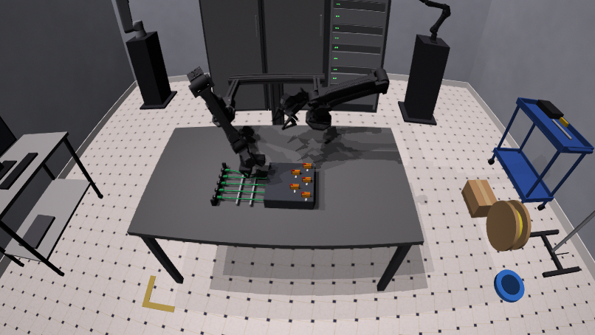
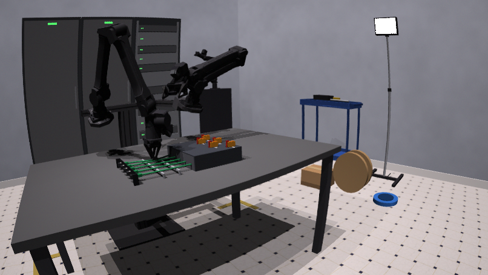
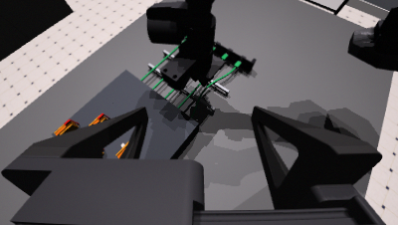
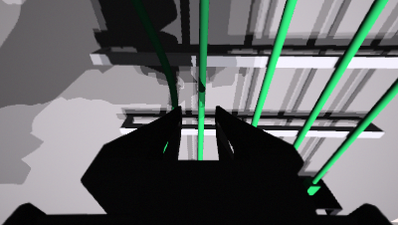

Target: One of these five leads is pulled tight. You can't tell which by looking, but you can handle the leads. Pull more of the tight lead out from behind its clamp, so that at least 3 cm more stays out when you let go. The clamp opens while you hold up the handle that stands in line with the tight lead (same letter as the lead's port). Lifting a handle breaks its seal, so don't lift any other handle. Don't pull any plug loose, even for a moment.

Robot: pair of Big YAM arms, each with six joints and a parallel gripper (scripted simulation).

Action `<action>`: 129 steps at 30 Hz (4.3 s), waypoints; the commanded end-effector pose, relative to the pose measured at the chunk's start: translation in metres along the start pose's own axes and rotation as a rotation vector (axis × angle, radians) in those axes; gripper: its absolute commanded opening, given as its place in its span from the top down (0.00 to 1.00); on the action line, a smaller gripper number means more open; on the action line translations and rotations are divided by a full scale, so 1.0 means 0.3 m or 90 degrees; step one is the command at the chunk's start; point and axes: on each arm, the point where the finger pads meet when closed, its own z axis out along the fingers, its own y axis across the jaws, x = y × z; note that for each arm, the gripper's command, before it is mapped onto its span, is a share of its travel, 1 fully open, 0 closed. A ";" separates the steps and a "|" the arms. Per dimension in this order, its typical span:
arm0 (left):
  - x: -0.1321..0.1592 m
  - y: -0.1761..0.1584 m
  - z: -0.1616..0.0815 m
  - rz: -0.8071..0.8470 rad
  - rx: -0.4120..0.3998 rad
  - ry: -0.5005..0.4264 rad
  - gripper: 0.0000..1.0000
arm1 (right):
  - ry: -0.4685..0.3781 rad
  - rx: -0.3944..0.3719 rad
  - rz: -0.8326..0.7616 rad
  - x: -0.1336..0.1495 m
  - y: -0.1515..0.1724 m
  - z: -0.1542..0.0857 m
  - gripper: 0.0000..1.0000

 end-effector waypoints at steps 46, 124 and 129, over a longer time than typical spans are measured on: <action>-0.018 0.001 0.001 -0.001 0.000 -0.008 0.00 | -0.004 0.008 0.006 -0.006 -0.013 0.062 1.00; -0.018 0.001 0.001 -0.001 0.000 -0.008 0.00 | -0.374 0.206 0.620 -0.016 0.012 -0.496 0.00; -0.018 0.001 0.001 -0.001 0.000 -0.008 0.00 | -0.374 0.206 0.620 -0.016 0.012 -0.496 0.00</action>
